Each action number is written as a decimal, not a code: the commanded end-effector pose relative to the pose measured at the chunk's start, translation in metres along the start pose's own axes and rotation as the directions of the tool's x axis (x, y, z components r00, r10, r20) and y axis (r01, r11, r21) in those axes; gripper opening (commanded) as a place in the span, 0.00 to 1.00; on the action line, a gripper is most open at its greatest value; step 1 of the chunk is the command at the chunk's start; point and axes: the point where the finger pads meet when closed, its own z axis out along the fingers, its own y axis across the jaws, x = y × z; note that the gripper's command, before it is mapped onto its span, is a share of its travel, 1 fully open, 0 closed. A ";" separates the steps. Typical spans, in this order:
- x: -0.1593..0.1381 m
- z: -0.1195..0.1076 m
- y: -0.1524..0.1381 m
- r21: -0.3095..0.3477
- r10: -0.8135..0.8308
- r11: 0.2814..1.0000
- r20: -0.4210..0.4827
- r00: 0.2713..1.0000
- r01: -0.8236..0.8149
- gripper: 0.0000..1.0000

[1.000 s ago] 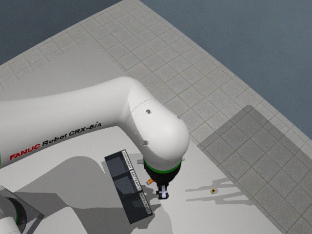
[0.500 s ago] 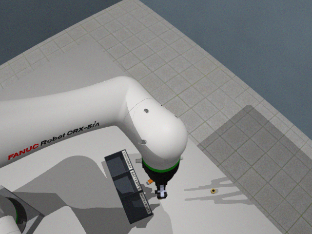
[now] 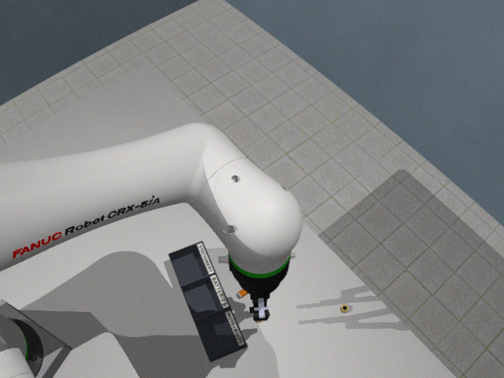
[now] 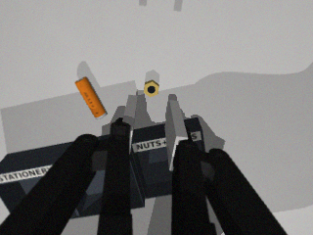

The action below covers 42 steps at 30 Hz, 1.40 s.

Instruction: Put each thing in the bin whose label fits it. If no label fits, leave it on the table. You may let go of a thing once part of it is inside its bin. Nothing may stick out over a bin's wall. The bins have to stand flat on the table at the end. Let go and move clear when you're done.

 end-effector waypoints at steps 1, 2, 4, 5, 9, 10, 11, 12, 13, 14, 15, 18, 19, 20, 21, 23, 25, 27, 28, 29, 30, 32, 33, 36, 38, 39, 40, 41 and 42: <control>0.000 0.000 0.000 0.000 0.000 1.000 0.000 1.000 0.000 0.27; 0.000 0.000 0.000 0.000 0.000 1.000 0.000 1.000 0.000 0.27; 0.000 0.000 0.000 0.000 0.000 1.000 0.000 1.000 0.000 0.27; 0.000 0.000 0.000 0.000 0.000 1.000 0.000 1.000 0.000 0.27; 0.000 0.000 0.000 0.000 0.000 1.000 0.000 1.000 0.000 0.27; 0.000 0.000 0.000 0.000 0.000 1.000 0.000 1.000 0.000 0.27; 0.000 0.000 0.000 0.000 0.000 1.000 0.000 1.000 0.000 0.27; 0.000 0.000 0.000 0.000 0.000 1.000 0.000 1.000 0.000 0.27; 0.000 0.004 0.000 0.000 0.000 1.000 0.000 1.000 0.000 0.27; 0.000 0.008 0.000 0.000 0.000 1.000 0.000 1.000 0.000 0.27; 0.000 0.012 0.000 0.000 0.000 1.000 0.000 1.000 0.000 0.27; 0.000 0.024 0.000 0.000 0.000 1.000 0.000 1.000 0.000 0.27; 0.000 0.028 0.000 0.000 0.000 1.000 0.000 1.000 0.000 0.27; 0.000 0.032 0.000 0.000 0.000 1.000 0.000 1.000 0.000 0.27; 0.000 0.036 0.000 0.000 0.000 1.000 0.000 1.000 0.000 0.27; 0.000 0.044 0.000 0.000 0.000 1.000 0.000 1.000 0.000 0.27; 0.000 0.044 0.000 0.000 0.000 1.000 0.000 1.000 0.000 0.27; 0.000 0.052 0.000 0.000 0.000 1.000 0.000 1.000 0.000 0.27; 0.000 0.056 0.000 0.000 0.000 1.000 0.000 1.000 0.000 0.27; 0.000 0.056 0.000 0.000 0.000 1.000 0.000 1.000 0.000 0.27; 0.000 0.056 0.000 0.000 0.000 1.000 0.000 1.000 0.000 0.27; 0.000 0.058 0.000 0.000 0.000 1.000 0.000 1.000 0.000 0.27; 0.000 0.059 0.000 0.000 0.000 1.000 0.000 1.000 0.000 0.27; 0.000 0.063 0.000 0.000 0.000 1.000 0.000 1.000 0.000 0.27; 0.000 0.066 0.000 0.000 0.000 1.000 0.000 1.000 0.000 0.27; 0.000 0.067 0.000 0.000 0.000 1.000 0.000 1.000 0.000 0.27; 0.000 0.068 0.000 0.000 0.000 1.000 0.000 1.000 0.000 0.27; 0.000 0.068 0.000 0.000 0.000 1.000 0.000 1.000 0.000 0.27; 0.000 0.068 0.000 0.000 0.000 1.000 0.000 1.000 0.000 0.27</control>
